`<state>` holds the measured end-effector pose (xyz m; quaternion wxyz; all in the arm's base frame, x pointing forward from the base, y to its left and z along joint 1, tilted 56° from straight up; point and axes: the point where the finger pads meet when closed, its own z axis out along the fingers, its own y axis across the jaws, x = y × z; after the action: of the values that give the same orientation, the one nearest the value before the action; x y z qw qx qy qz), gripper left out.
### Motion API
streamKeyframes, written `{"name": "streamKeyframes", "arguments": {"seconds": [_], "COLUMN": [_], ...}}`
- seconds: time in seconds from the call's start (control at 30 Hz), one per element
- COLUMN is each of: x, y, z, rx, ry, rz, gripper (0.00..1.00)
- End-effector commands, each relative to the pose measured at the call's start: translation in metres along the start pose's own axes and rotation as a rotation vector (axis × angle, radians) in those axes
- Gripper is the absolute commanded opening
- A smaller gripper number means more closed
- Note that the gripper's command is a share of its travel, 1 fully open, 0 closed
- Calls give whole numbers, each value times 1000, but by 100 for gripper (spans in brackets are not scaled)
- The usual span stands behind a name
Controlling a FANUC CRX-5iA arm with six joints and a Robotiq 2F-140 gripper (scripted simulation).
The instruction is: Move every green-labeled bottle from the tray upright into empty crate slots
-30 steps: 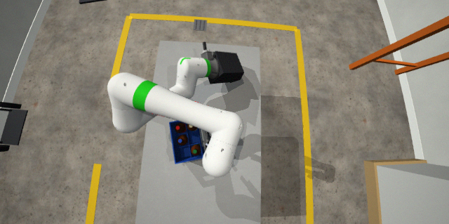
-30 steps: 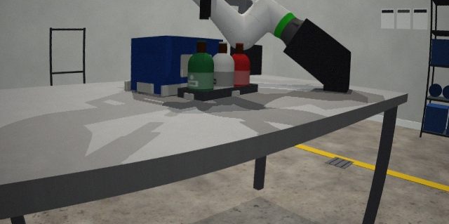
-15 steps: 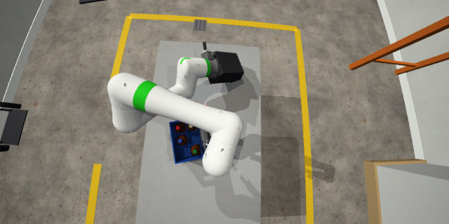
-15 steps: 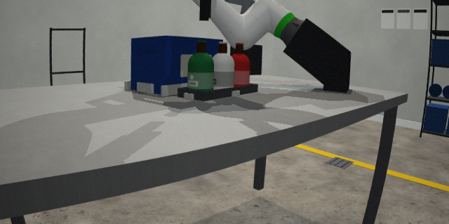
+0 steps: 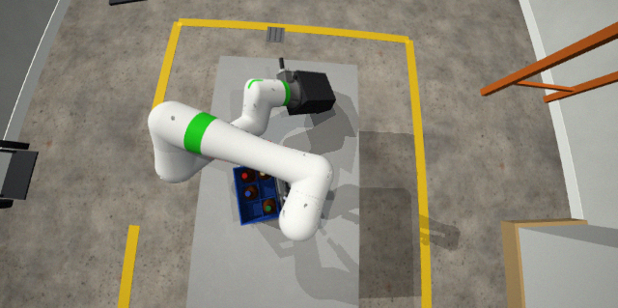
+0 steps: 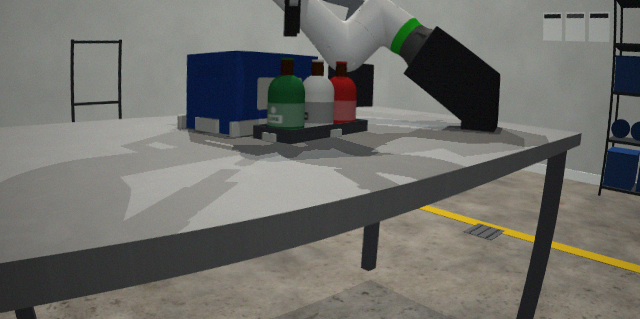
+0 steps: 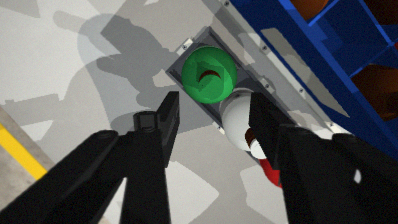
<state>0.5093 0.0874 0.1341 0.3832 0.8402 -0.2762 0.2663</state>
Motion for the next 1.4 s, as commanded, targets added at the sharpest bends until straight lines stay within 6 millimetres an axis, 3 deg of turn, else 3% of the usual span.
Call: {"name": "streamKeyframes", "arguments": {"seconds": [0.0,0.5,1.37], "x": [0,1,1], "y": [-1,-1,-1], "z": [2,20,26], "rx": [2,2,2], "ry": [1,1,1], "rz": [0,0,0], "gripper": [44,44,44]}}
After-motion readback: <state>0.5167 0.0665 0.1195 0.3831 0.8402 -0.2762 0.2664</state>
